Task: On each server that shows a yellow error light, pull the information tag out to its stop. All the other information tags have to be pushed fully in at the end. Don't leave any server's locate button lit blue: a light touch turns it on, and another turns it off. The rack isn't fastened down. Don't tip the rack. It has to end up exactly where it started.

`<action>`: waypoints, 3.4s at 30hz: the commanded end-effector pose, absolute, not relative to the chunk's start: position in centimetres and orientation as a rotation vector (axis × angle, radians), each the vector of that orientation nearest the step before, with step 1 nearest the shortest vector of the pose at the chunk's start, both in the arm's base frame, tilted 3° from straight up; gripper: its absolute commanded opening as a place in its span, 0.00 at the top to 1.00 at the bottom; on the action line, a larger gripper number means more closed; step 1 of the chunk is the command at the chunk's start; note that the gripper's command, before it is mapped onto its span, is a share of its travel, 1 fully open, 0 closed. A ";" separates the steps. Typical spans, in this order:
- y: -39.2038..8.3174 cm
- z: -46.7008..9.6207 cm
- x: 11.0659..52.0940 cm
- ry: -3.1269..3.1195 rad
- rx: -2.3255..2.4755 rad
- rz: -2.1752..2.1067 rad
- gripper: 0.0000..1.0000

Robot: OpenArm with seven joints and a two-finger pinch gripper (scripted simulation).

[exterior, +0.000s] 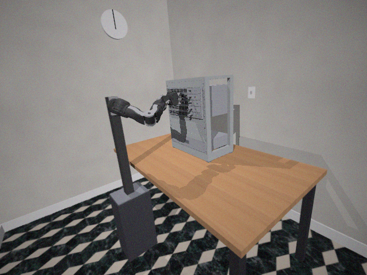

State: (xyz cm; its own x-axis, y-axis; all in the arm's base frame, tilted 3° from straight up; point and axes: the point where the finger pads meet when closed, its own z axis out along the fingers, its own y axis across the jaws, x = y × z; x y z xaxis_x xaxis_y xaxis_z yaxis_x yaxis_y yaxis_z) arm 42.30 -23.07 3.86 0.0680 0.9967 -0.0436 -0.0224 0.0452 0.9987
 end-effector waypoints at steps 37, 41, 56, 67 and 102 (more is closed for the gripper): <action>-22.9 4.1 38.6 1.158 1.175 1.153 0.90; -22.9 4.1 37.6 1.158 1.175 1.154 0.90; -22.9 4.0 36.6 1.158 1.175 1.154 1.00; -22.9 3.9 34.9 1.158 1.175 1.154 1.00; -22.8 3.8 32.3 1.157 1.176 1.152 1.00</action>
State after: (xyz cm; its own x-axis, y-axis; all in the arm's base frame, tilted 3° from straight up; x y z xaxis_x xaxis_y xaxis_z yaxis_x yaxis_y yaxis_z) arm 32.29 -22.81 3.67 0.0600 0.9974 -0.0395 -0.0310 0.0414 0.9987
